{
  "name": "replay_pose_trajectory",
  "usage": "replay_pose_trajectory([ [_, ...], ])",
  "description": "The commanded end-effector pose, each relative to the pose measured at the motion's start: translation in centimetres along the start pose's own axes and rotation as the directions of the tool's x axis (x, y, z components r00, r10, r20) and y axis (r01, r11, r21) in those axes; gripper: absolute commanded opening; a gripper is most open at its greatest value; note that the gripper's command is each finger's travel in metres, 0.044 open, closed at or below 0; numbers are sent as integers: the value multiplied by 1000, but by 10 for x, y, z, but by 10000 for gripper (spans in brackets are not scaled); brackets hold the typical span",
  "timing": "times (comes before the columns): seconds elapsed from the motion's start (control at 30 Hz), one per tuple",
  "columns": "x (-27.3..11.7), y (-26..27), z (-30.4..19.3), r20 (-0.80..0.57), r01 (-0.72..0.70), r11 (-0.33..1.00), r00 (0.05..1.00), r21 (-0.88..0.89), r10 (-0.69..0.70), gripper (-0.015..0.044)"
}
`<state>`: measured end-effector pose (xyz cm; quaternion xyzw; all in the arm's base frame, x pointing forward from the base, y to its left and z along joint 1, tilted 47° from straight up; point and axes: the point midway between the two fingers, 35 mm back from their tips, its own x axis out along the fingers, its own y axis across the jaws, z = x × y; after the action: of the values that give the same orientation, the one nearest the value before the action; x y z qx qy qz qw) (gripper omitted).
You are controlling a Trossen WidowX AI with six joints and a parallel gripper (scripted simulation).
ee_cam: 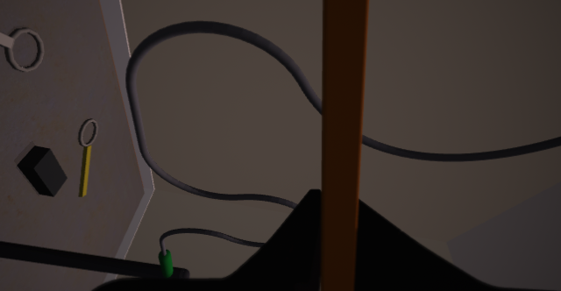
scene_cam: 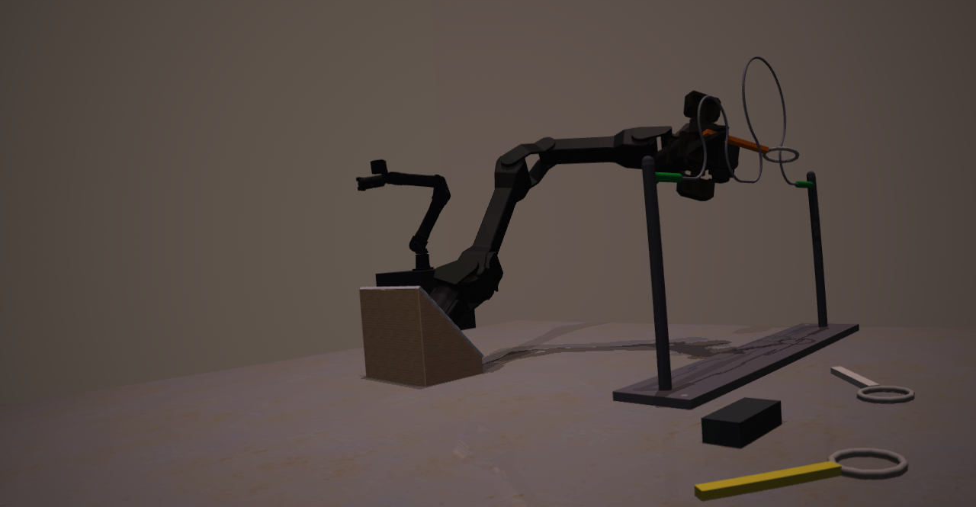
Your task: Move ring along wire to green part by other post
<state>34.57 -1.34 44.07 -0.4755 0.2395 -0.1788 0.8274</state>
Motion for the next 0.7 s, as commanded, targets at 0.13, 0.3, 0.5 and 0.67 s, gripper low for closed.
replay_pose_trajectory([
  [0.13,0,-23,0,11,66,992,998,-106,-65,-150],
  [0.3,7,-38,3,79,108,976,992,-190,-94,-150],
  [0.5,5,-53,7,93,145,955,988,-259,-125,-150],
  [0.67,3,-62,10,96,163,942,985,-294,-140,-150],
])
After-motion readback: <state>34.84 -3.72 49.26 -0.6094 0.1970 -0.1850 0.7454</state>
